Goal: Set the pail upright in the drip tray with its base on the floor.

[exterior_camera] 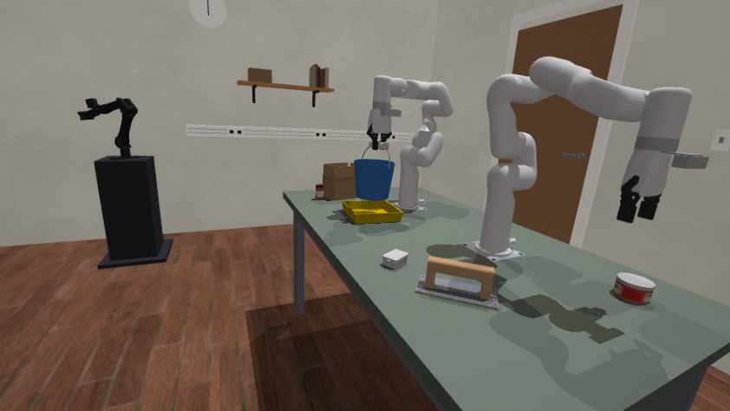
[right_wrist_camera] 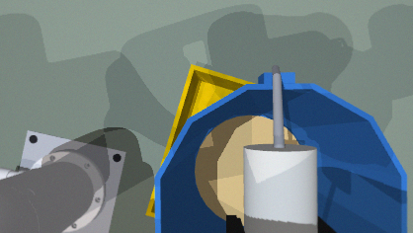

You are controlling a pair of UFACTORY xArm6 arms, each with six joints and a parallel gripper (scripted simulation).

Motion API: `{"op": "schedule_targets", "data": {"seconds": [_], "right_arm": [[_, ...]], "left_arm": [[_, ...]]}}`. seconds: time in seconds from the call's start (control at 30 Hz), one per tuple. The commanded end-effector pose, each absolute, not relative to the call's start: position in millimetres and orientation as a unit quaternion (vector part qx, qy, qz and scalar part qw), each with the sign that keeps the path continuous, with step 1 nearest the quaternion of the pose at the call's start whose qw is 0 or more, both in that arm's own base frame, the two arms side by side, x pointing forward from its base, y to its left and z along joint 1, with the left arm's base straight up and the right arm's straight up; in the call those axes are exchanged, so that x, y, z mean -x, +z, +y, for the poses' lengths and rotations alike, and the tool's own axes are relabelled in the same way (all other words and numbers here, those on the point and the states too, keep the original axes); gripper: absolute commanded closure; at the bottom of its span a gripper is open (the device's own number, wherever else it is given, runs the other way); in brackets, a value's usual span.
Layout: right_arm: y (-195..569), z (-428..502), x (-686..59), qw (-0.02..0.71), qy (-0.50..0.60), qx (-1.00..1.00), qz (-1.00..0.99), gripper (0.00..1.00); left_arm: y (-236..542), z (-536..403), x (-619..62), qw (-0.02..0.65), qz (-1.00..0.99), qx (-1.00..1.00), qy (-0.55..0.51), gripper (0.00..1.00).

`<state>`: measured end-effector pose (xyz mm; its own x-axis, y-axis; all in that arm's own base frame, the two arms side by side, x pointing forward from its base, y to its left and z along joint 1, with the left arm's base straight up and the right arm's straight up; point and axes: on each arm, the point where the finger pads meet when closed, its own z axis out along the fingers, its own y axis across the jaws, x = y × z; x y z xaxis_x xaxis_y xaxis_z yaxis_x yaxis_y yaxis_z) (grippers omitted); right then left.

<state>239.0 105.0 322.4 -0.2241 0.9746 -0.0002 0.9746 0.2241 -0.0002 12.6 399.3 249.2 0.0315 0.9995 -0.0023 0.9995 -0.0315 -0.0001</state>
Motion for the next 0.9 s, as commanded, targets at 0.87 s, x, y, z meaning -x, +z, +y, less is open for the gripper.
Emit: {"op": "schedule_targets", "data": {"seconds": [0.87], "right_arm": [[315.3, 105.1, -239.2, 0.0, 0.001, -0.623, 0.782, 1.0]], "left_arm": [[250.0, 399.8, -12.6, 0.0, 0.696, -0.718, 0.0, 0.0]]}}
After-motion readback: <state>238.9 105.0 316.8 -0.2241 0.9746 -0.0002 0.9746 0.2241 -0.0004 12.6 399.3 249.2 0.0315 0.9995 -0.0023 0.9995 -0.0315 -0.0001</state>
